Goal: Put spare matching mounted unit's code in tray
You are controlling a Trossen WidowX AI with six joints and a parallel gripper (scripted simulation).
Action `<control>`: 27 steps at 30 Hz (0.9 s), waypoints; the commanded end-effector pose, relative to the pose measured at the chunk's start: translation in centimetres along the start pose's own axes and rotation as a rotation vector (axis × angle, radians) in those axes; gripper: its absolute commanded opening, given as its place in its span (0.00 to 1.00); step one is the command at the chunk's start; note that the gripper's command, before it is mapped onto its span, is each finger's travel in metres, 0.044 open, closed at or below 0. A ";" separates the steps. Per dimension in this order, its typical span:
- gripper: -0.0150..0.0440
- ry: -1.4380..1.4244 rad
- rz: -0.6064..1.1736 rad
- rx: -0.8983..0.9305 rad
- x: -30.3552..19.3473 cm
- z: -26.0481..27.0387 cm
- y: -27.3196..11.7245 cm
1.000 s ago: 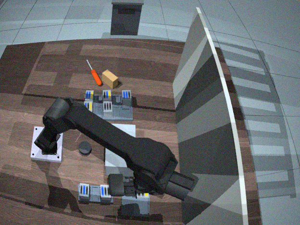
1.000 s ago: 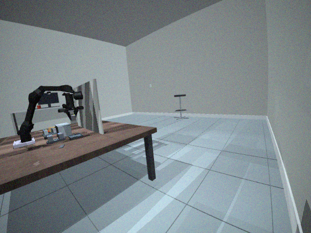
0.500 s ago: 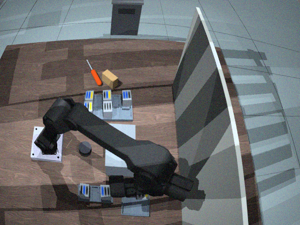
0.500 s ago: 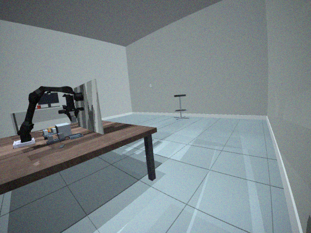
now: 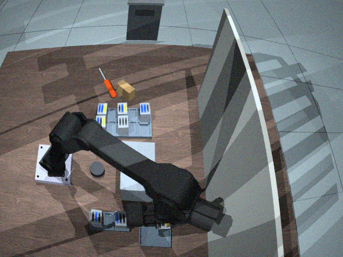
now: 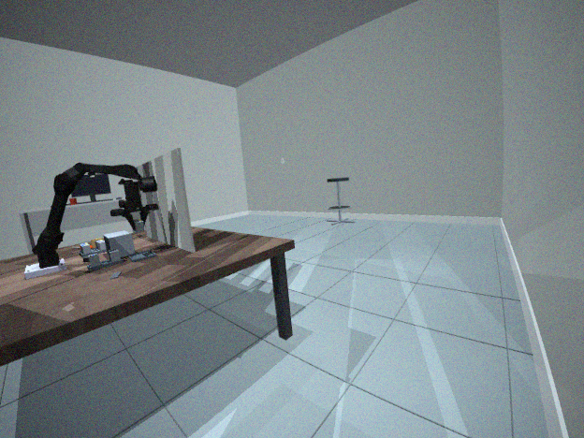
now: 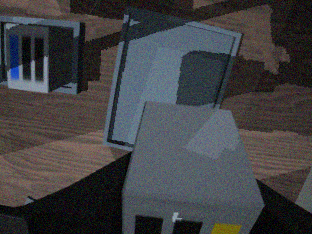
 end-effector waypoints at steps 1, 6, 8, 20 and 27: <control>0.25 -0.004 -0.005 0.001 0.0 0.0 0.4; 0.25 -0.004 -0.005 0.001 0.0 0.0 0.8; 0.25 -0.004 -0.005 0.001 0.0 0.0 0.9; 0.25 -0.004 -0.005 0.001 0.0 -0.1 1.7; 0.25 -0.004 -0.005 0.001 0.0 -0.1 2.2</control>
Point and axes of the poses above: the point midway between the two fingers, 35 mm back from their tips, its own y axis out along the fingers, its own z axis across the jaws, x = y × z, the point moved 4 cm from there along -y, back along the fingers, and after that the axes turned 2 degrees about y, right-handed, at the moved point
